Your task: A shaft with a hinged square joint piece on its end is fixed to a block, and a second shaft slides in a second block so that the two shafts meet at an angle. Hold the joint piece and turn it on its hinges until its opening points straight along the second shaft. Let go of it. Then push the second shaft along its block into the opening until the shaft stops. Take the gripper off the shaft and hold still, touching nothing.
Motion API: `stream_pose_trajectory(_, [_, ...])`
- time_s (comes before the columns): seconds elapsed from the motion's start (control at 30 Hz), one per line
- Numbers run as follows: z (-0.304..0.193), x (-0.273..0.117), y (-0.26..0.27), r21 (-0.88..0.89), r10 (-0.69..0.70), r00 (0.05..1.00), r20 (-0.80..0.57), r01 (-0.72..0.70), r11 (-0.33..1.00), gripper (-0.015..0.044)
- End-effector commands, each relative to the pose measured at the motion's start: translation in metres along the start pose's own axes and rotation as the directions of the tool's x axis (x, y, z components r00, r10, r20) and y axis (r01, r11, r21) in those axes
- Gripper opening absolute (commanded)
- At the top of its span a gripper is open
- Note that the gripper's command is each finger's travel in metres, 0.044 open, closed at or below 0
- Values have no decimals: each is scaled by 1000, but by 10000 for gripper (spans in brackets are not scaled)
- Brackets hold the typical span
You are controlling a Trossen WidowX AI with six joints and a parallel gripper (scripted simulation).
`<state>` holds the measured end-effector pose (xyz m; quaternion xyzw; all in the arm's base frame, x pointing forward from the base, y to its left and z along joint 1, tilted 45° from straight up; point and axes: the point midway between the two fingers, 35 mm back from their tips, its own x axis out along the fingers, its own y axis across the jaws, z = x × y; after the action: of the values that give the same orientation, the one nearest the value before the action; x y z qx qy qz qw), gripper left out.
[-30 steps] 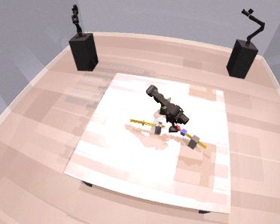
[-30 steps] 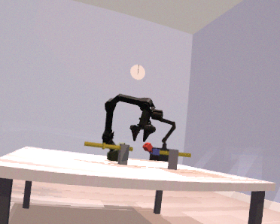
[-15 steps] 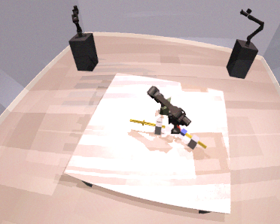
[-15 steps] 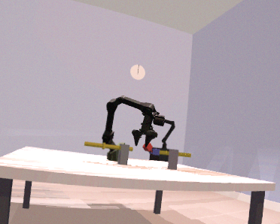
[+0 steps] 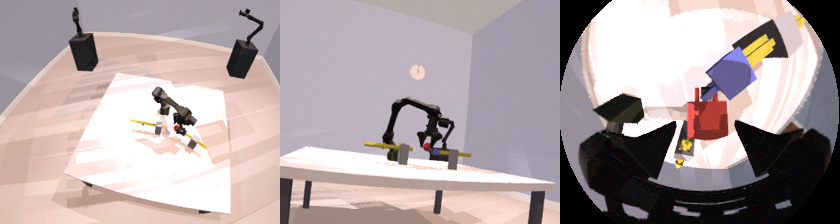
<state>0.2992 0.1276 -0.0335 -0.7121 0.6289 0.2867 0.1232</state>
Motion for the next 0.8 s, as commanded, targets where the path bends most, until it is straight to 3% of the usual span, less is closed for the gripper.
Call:
stream_pose_trajectory(0.0, [1, 6, 0, 0, 2, 1000, 0, -2, 1000, 440])
stream_pose_trajectory(0.43, [1, 25, -1, 1, 2, 1000, -2, -2, 1000, 440])
stream_pose_trajectory(0.77, [1, 25, -1, 1, 2, 1000, -2, -2, 1000, 182])
